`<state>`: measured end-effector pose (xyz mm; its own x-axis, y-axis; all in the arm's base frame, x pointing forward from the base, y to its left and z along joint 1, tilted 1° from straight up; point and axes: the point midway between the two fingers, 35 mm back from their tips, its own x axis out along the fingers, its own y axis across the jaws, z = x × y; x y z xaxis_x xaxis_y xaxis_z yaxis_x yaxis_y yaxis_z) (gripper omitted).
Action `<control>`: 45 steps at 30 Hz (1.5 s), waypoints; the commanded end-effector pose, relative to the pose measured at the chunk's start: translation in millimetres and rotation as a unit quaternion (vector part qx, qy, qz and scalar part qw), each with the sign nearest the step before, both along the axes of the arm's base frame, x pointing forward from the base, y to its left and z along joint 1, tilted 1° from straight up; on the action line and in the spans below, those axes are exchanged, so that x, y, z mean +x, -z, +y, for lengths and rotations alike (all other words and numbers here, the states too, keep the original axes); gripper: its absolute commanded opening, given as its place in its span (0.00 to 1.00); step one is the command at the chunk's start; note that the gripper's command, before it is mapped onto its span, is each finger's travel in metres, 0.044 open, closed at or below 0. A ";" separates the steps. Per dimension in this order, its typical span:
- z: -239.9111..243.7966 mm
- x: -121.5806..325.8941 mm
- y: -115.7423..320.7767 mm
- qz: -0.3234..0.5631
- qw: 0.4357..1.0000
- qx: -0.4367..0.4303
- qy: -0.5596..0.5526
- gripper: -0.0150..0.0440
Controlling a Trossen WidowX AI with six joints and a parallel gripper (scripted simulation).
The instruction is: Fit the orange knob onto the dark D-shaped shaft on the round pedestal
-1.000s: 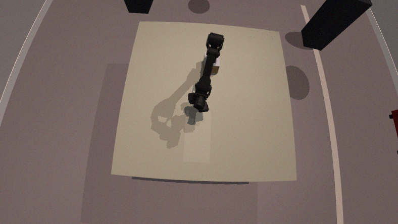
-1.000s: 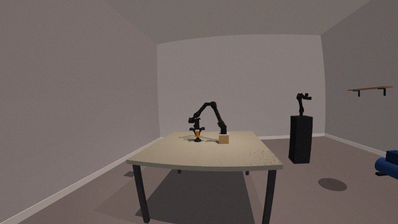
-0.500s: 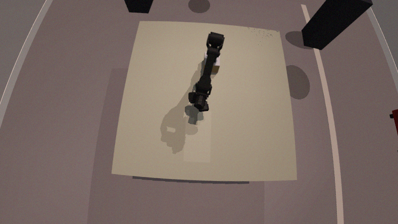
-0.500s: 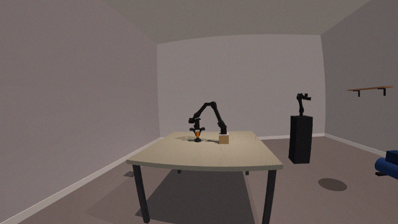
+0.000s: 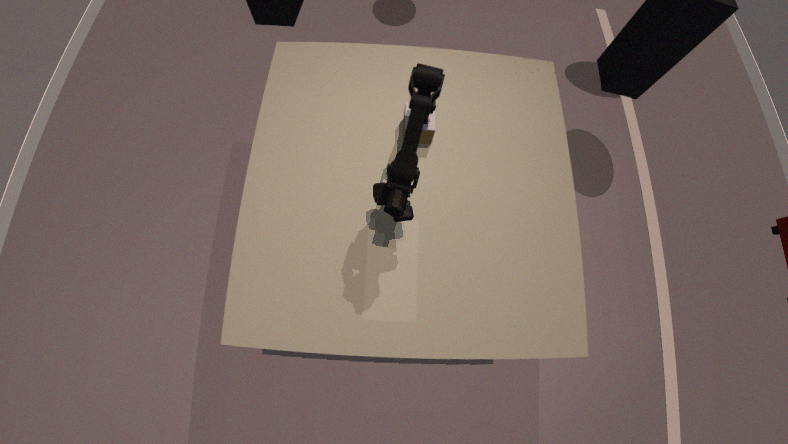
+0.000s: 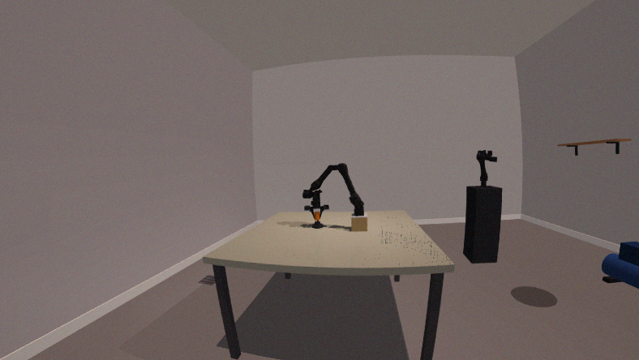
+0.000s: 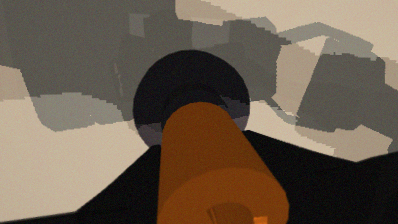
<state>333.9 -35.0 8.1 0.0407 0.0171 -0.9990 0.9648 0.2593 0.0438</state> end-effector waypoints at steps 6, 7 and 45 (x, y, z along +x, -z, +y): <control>0.2 0.7 0.6 -0.001 1.000 0.000 -0.017 0.25; 0.2 0.7 0.6 -0.001 1.000 0.000 -0.017 0.25; -0.7 3.2 -3.4 0.000 1.000 0.002 0.028 0.25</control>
<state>334.6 -35.4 12.2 0.0379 0.0178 -0.9991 0.9760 0.2139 0.0408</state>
